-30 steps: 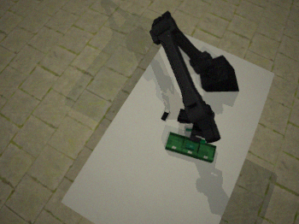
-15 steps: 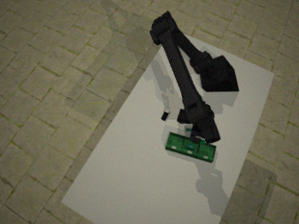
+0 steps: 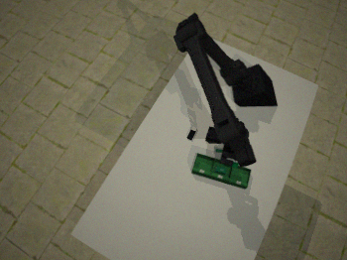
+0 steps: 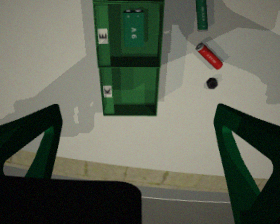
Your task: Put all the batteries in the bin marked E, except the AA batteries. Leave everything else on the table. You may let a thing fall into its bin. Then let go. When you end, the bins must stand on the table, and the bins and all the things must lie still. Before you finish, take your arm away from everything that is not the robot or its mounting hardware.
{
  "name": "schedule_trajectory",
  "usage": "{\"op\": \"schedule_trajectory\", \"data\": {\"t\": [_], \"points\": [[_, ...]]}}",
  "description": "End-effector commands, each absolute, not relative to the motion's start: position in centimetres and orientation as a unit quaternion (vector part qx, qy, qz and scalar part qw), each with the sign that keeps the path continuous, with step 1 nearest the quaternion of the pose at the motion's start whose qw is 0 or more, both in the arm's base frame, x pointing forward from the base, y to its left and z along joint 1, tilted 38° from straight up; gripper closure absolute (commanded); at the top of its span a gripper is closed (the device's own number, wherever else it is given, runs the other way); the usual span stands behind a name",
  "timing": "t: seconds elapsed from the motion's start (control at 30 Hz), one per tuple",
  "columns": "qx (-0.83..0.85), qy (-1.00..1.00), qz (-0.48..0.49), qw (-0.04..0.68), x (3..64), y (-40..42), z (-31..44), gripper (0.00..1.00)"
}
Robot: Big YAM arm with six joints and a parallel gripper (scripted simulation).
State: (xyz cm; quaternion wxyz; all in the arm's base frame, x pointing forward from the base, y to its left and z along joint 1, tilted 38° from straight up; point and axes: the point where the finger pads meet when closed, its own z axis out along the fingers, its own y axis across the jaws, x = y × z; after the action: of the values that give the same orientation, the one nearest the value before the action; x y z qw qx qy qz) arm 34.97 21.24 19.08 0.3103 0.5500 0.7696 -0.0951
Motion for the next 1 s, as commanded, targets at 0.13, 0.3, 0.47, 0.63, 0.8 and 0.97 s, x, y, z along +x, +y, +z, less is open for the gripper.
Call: {"op": "schedule_trajectory", "data": {"t": [0.13, 0.3, 0.47, 0.63, 0.8, 0.97], "points": [[0.552, 0.769, -0.068, 0.314, 35.9, 23.46, 21.07, 0.0], [0.551, 0.77, -0.069, 0.314, 35.88, 23.53, 21.09, 0.0], [0.551, 0.77, -0.068, 0.314, 35.84, 23.58, 21.09, 0.0], [0.551, 0.77, -0.068, 0.314, 35.81, 23.61, 21.11, 0.0], [0.55, 0.77, -0.068, 0.314, 35.8, 23.61, 21.11, 0.0], [0.55, 0.771, -0.068, 0.314, 35.79, 23.63, 21.11, 0.0]]}}
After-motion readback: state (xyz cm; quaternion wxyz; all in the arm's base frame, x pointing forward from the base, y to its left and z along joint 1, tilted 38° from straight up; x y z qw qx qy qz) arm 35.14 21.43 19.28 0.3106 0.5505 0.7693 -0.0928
